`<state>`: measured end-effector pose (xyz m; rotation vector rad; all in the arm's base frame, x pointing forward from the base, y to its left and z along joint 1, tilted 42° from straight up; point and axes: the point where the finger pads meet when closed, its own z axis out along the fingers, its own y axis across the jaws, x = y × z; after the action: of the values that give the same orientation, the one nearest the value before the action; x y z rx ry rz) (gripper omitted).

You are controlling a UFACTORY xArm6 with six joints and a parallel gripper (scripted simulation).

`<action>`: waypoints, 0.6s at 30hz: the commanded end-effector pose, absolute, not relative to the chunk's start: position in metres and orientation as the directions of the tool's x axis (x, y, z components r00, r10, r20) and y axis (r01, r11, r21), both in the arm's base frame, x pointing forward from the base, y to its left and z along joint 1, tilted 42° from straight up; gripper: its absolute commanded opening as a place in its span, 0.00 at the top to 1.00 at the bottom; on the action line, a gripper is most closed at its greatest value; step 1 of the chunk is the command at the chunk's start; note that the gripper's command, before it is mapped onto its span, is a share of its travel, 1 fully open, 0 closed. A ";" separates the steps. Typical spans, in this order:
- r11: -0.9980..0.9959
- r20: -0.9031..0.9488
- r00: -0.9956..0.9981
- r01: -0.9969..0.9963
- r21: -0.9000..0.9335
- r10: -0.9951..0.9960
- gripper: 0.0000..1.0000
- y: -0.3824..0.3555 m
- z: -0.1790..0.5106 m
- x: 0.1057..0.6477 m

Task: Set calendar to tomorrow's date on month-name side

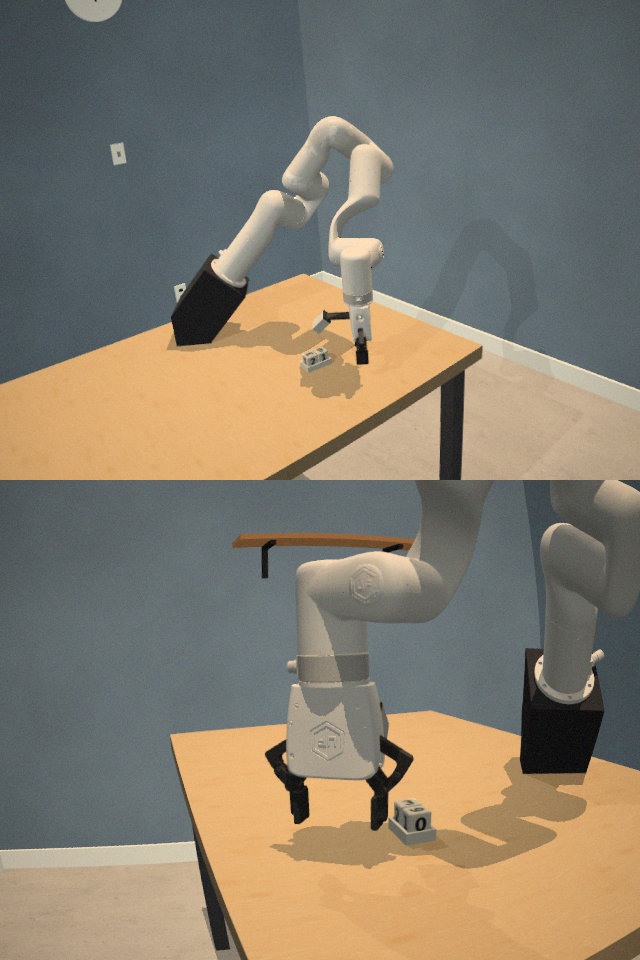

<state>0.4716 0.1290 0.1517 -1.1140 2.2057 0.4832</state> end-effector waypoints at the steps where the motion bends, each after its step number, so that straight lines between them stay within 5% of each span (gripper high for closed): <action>1: 0.648 -0.656 -0.553 -0.751 0.127 -0.513 0.00 0.125 0.150 0.472; 18: 0.721 -0.627 -0.666 -0.653 0.230 -0.403 0.00 0.084 0.116 0.467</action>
<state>0.4681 0.0995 0.1280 -0.8323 2.3564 0.5915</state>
